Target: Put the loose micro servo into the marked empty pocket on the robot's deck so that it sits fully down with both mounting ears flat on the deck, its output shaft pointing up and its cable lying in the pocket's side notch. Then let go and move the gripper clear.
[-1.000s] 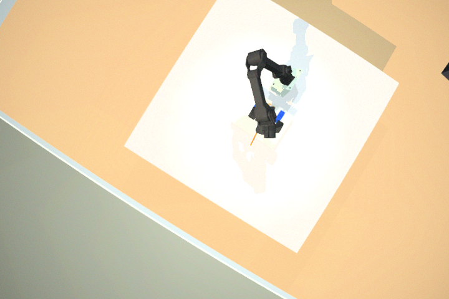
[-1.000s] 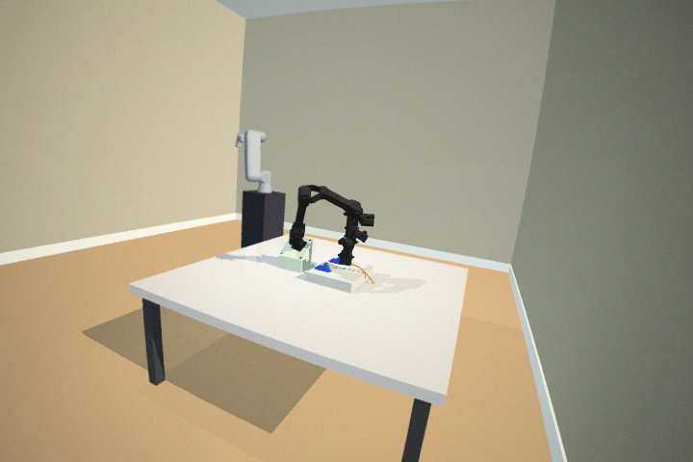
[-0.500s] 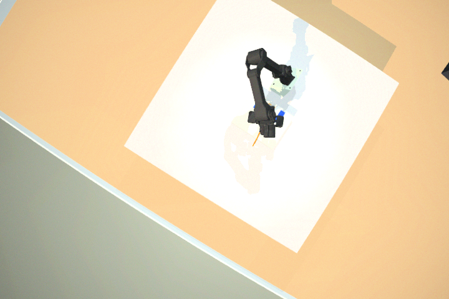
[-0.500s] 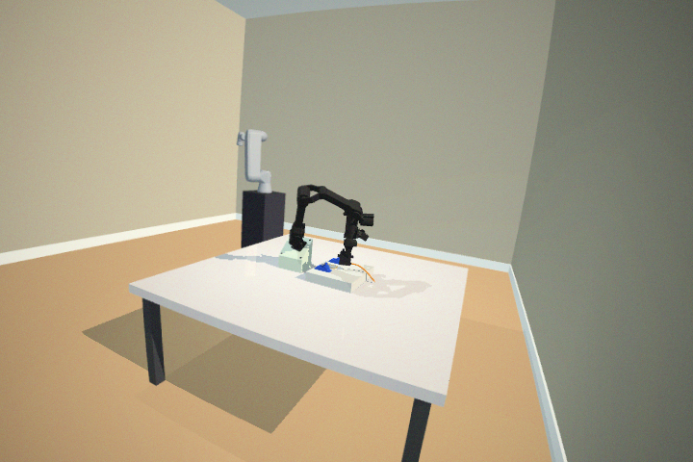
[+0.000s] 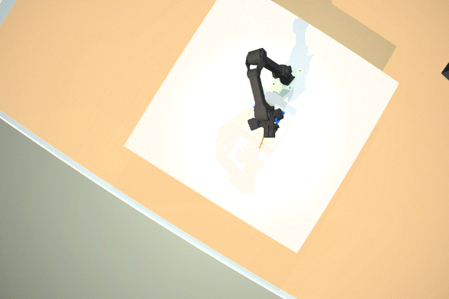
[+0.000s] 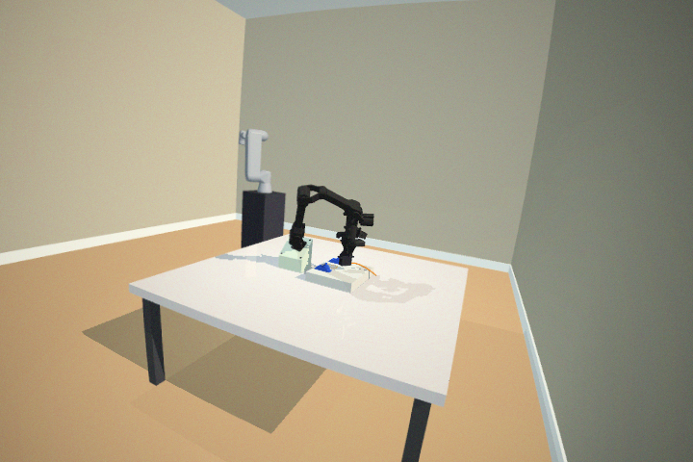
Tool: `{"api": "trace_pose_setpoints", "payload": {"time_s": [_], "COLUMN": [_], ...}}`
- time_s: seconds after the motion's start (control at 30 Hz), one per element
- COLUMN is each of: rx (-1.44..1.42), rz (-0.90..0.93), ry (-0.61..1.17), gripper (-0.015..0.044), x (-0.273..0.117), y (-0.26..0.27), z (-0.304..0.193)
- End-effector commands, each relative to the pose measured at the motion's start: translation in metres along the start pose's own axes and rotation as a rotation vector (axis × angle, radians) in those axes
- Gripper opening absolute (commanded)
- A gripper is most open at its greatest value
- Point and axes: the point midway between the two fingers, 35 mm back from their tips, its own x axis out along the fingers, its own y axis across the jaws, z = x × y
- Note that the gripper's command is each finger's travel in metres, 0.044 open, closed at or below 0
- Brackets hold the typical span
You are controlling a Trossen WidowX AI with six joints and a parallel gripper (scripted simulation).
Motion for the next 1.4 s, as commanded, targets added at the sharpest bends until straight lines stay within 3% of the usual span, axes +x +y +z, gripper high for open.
{"api": "trace_pose_setpoints", "payload": {"time_s": [0.0, 1.37], "rx": [-0.158, -1.583], "rz": [-0.005, -0.002], "ry": [0.003, 0.006], "gripper": [0.0000, 0.0000], "x": [-0.0004, -0.0003], "y": [-0.0007, -0.0006], "z": [-0.0007, -0.0007]}}
